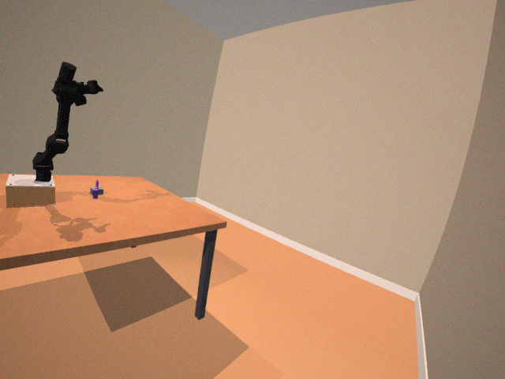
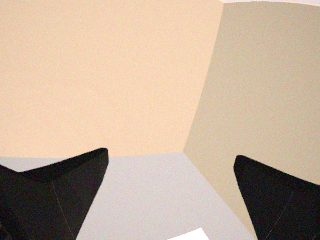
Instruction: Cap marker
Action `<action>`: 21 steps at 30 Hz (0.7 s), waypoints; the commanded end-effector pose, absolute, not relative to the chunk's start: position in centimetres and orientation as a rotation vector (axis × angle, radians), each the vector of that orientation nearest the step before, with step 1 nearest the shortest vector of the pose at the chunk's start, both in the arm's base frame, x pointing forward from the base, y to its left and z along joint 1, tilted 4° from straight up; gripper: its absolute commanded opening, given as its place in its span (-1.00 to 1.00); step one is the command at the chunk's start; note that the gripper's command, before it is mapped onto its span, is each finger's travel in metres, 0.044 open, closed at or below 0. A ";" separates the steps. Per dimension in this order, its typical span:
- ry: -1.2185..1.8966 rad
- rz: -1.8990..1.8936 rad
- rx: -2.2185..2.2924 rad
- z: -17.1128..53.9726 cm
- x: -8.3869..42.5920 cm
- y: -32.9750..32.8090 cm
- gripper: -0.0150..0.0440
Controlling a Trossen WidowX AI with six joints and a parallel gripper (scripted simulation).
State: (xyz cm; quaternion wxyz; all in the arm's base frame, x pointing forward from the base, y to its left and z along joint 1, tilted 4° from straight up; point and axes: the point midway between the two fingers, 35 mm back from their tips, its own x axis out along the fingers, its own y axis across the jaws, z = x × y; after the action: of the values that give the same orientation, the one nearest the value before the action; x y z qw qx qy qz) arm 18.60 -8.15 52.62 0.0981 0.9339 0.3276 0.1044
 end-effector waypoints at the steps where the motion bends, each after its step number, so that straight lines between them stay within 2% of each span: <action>1: 0.965 0.312 2.757 52.7 18.5 -8.1 0.78; 6: 0.836 0.383 2.525 53.5 15.6 -4.7 0.34; 13: 0.595 0.384 1.984 52.5 12.5 3.9 0.34; 21: 0.479 0.206 1.440 46.8 15.2 11.8 0.34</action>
State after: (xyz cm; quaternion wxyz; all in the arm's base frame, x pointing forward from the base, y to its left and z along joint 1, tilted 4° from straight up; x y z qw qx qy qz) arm 13.71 9.42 49.24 0.6557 0.7134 0.2162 0.1203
